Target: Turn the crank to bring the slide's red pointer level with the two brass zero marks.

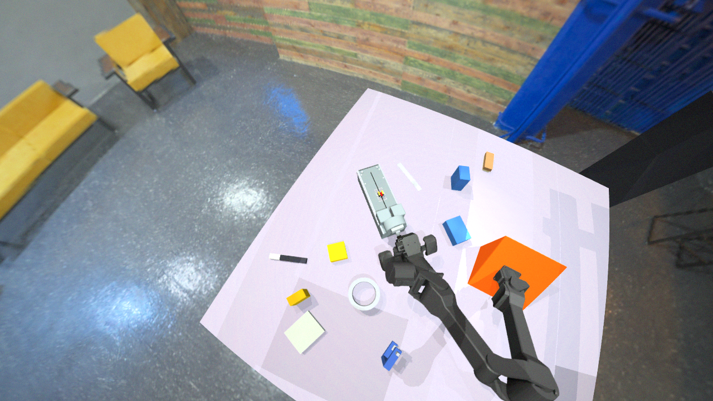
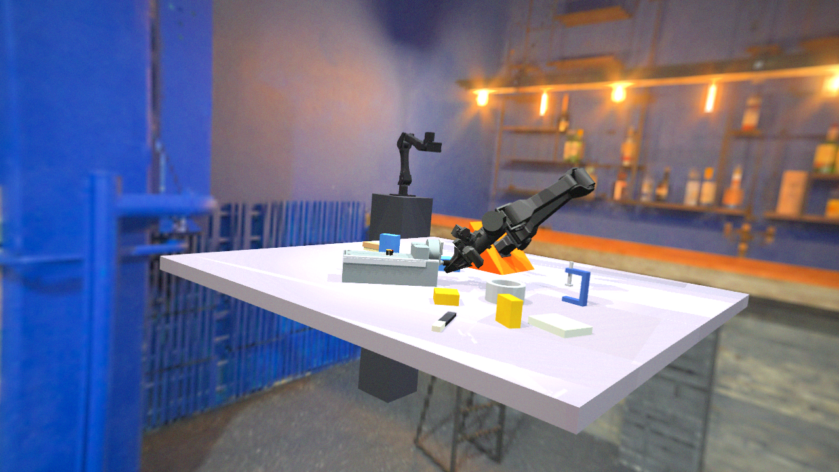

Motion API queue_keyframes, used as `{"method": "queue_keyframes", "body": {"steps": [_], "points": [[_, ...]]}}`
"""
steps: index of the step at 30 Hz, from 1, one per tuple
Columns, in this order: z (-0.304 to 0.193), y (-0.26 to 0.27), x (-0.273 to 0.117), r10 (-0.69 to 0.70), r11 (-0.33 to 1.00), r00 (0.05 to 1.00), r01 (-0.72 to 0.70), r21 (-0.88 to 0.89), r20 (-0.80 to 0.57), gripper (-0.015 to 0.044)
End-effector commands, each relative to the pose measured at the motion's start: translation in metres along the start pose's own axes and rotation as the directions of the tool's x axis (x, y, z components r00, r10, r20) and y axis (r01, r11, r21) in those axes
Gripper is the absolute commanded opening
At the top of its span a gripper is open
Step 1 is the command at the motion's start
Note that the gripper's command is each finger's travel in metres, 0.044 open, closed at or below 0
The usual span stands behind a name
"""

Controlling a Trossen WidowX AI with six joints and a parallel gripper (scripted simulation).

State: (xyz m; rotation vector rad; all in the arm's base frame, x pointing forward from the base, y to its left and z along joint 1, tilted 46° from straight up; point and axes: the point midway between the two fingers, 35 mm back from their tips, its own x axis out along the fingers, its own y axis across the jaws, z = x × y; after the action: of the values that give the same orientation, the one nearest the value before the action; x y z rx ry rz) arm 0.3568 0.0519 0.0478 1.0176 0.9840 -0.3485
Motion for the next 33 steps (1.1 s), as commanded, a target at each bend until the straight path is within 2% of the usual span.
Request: {"method": "queue_keyframes", "body": {"steps": [1,33], "points": [[-0.001,0.0094,0.0008,0.017,1.0,1.0,-0.017,-0.006,-0.004,0.0],[0.0004,0.0167,-0.001,0.018,1.0,1.0,-0.018,-0.006,-0.004,0.0]]}}
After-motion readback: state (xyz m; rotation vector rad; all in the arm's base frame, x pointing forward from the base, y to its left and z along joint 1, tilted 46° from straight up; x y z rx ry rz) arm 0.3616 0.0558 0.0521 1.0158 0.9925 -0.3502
